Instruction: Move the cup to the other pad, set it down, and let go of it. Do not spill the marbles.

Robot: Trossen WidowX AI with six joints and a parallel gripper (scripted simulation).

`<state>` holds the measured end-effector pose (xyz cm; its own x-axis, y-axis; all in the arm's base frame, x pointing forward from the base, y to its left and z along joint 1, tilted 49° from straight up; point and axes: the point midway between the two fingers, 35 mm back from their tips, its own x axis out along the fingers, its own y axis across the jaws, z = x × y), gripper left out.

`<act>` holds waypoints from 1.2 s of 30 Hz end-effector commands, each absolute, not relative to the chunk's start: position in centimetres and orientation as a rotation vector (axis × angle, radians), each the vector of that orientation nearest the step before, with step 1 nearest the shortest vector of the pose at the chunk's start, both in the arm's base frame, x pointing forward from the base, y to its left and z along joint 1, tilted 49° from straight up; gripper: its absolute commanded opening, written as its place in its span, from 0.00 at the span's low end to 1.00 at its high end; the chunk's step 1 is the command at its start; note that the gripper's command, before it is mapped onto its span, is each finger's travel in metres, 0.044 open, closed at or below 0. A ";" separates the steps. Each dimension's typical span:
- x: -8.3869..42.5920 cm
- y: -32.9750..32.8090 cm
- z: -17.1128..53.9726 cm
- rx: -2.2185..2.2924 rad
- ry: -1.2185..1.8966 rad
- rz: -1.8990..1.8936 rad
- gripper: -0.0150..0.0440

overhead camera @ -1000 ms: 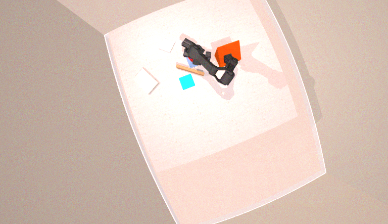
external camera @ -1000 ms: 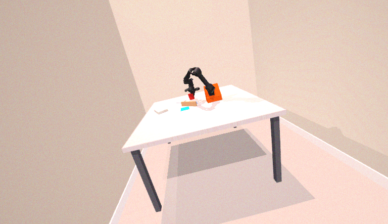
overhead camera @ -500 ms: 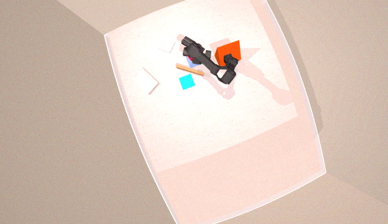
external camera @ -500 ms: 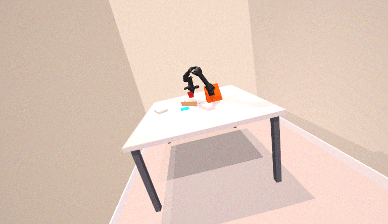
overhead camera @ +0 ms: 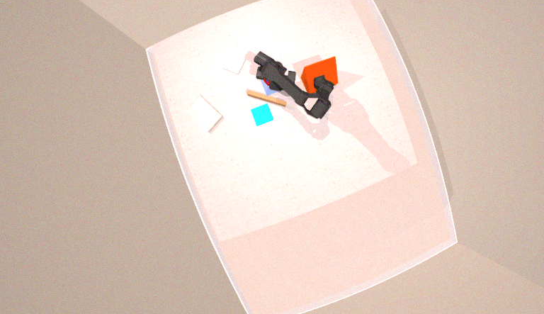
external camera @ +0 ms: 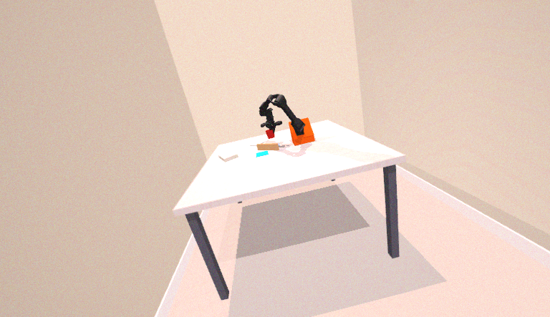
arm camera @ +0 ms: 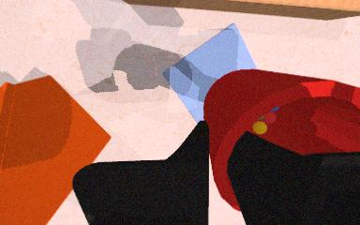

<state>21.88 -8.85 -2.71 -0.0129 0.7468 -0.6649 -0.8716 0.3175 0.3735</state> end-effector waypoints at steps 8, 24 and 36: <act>23.5 -7.5 -1.0 -0.167 0.920 1.295 0.25; 26.1 -5.2 1.8 -0.167 0.918 1.297 0.25; 28.2 -3.4 3.9 -0.166 0.917 1.297 0.25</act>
